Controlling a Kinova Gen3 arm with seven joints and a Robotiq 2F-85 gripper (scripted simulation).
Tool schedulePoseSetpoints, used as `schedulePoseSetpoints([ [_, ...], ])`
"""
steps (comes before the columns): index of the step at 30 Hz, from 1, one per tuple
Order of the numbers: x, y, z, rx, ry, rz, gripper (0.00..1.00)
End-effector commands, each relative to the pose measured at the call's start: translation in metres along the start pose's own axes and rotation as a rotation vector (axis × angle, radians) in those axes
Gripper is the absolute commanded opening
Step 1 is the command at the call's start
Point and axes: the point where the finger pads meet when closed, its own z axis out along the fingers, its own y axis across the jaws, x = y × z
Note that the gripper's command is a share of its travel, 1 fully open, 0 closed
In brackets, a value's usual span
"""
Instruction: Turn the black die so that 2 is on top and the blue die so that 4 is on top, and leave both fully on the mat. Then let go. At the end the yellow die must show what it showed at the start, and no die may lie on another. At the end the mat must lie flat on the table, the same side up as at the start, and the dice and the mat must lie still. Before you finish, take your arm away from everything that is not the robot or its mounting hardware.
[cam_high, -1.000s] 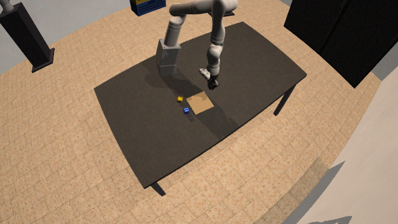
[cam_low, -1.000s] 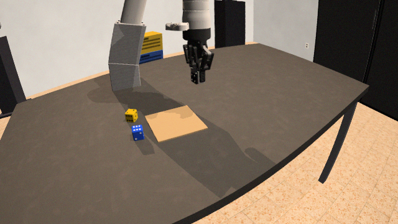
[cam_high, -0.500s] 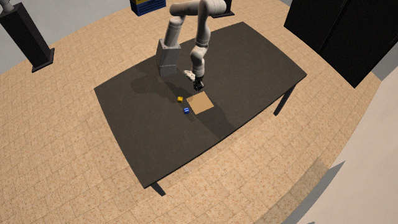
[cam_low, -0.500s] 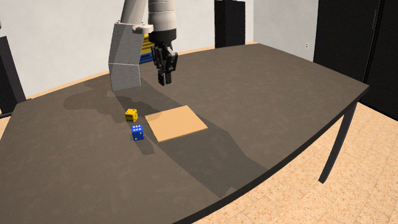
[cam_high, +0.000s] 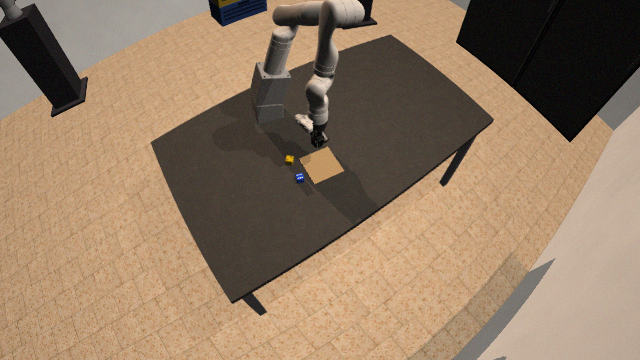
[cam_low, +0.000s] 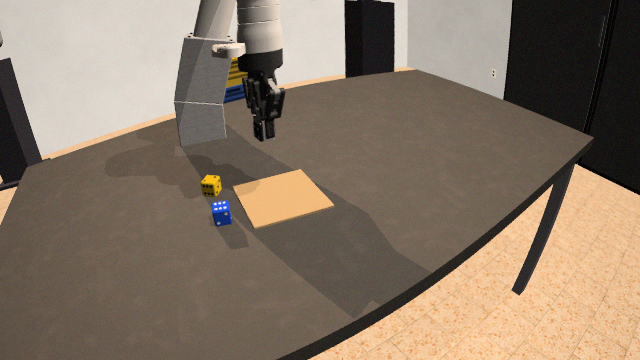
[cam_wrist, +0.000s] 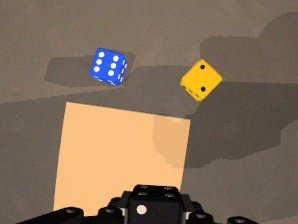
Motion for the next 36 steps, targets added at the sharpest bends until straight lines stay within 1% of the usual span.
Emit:
schedulePoseSetpoints([
  [1,-0.001,0.002,0.006,-0.004,-0.001,-0.003,0.26],
  [5,-0.001,0.002,0.022,-0.004,0.0,-0.003,0.26],
  [14,-0.001,0.002,0.065,-0.004,0.0,-0.003,0.26],
  [16,-0.001,0.002,0.065,-0.004,0.0,-0.003,0.26],
  [21,-0.001,0.002,0.082,-0.004,0.0,-0.003,0.26],
  [26,-0.001,0.002,0.09,-0.004,0.0,-0.003,0.26],
  [36,-0.001,0.002,0.09,-0.004,0.0,-0.003,0.26],
])
